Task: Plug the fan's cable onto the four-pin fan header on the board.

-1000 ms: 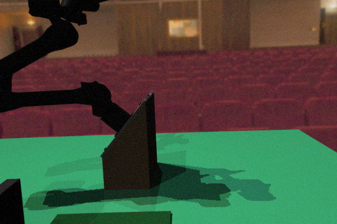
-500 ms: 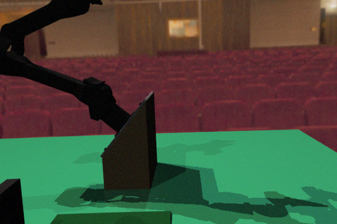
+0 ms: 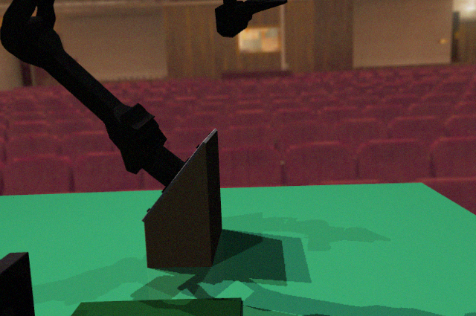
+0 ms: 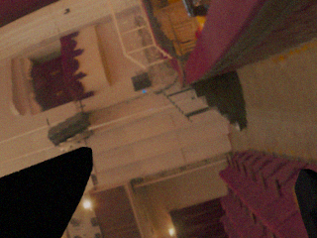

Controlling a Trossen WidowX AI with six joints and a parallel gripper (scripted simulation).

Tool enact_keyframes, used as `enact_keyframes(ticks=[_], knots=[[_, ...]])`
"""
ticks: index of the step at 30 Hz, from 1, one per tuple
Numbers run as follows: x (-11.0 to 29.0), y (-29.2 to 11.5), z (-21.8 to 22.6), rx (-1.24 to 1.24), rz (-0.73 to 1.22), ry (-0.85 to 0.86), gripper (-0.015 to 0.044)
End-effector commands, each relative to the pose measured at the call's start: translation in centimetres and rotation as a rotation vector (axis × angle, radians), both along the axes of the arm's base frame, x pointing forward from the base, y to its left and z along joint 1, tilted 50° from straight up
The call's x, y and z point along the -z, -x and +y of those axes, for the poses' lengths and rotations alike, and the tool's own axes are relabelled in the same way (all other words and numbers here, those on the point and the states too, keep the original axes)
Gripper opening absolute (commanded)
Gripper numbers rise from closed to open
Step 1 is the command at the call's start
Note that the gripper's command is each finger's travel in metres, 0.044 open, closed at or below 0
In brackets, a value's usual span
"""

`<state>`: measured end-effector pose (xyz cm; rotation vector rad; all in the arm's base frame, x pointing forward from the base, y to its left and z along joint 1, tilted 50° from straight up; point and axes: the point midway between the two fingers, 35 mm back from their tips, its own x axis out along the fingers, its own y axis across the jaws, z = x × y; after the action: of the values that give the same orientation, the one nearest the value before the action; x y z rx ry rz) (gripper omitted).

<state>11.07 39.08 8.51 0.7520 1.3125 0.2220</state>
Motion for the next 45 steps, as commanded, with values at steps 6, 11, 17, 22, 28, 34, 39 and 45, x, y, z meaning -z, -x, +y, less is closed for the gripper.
enact_keyframes(ticks=[6,11,17,22,28,34,39,45], knots=[[7.7,-10.3,-8.6,-0.112,-0.152,0.715,0.0440],[10.4,-14.3,-15.3,-0.301,-0.069,1.124,0.0440],[12.0,-17.2,-23.1,-0.635,0.184,1.500,0.0440],[12.1,-17.5,-24.0,-0.683,0.225,1.534,0.0440],[12.1,-17.5,-24.0,-0.683,0.225,1.534,0.0440],[15.7,-18.6,-27.8,-0.684,0.223,1.532,0.0440],[18.6,-18.9,-31.5,-0.681,0.225,1.539,0.0440],[18.7,-18.9,-31.6,-0.681,0.225,1.539,0.0440]])
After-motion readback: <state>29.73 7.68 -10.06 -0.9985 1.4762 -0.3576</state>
